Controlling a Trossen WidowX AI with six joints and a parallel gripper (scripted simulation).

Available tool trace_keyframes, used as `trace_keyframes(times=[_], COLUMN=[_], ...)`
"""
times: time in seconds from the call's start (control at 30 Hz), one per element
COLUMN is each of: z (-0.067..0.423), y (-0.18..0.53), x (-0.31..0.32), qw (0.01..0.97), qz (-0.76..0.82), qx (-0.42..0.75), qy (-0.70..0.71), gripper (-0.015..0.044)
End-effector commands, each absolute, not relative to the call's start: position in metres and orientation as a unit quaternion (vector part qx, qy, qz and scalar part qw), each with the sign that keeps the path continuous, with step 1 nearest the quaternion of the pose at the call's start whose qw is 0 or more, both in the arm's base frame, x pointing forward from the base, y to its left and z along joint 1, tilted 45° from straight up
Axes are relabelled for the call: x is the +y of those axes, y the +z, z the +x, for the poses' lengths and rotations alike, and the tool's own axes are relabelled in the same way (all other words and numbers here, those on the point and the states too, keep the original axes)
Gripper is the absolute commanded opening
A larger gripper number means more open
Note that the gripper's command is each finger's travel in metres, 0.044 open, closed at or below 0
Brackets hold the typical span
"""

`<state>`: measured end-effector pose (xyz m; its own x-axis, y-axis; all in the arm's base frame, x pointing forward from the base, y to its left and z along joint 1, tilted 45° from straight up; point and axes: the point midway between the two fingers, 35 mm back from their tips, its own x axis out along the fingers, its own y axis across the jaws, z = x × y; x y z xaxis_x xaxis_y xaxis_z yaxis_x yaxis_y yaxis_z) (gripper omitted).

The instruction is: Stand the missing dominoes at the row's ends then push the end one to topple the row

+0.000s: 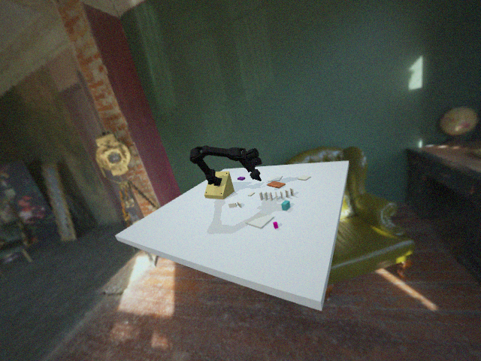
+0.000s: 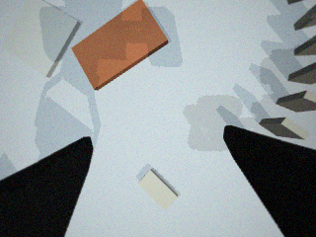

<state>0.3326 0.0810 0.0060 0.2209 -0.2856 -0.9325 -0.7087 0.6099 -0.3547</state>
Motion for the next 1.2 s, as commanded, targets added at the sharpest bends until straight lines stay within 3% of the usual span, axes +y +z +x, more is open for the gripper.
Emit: trace_keyframes(times=[0.0, 0.1, 0.53, 0.8, 1.17], z=[0.281, 0.269, 0.269, 0.272, 0.273], y=[-0.014, -0.014, -0.018, -0.062, -0.071], x=[0.055, 0.048, 0.051, 0.006, 0.002], qw=[0.391, 0.29, 0.291, 0.29, 0.289], qz=[-0.617, -0.666, -0.666, -0.667, -0.667], qx=[0.642, 0.636, 0.636, 0.636, 0.637], qy=[0.233, 0.258, 0.258, 0.257, 0.257], gripper=[0.044, 0.044, 0.044, 0.044, 0.044])
